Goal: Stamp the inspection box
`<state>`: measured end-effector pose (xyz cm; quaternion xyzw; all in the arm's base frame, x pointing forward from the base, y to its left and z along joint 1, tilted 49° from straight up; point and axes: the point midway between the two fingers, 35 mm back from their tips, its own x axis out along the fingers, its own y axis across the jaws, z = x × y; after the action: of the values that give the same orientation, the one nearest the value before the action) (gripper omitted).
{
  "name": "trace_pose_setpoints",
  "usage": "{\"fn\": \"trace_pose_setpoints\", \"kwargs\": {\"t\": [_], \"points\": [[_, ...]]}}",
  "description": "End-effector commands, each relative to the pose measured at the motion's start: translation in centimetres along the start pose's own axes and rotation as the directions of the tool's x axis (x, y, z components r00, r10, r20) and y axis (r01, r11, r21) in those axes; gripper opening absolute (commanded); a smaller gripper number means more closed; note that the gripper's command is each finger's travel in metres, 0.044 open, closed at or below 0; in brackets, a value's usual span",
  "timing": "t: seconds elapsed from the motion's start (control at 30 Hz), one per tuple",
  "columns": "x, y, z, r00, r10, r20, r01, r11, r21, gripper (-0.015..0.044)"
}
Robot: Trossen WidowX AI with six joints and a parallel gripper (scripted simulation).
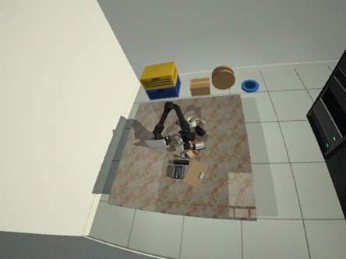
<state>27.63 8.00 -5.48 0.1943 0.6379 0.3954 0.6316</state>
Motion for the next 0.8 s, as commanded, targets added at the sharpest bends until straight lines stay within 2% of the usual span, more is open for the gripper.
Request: {"fn": "trace_pose_setpoints", "kwargs": {"t": [0.0, 0.77], "points": [[-0.2, 0.0, 0.0, 1.0, 0.002, 0.001, -0.002, 1.0, -0.004, 0.0], [-2.8, -0.1, 0.3, 1.0, -0.002, 0.001, 0.002, 1.0, -0.004, 0.0]]}}
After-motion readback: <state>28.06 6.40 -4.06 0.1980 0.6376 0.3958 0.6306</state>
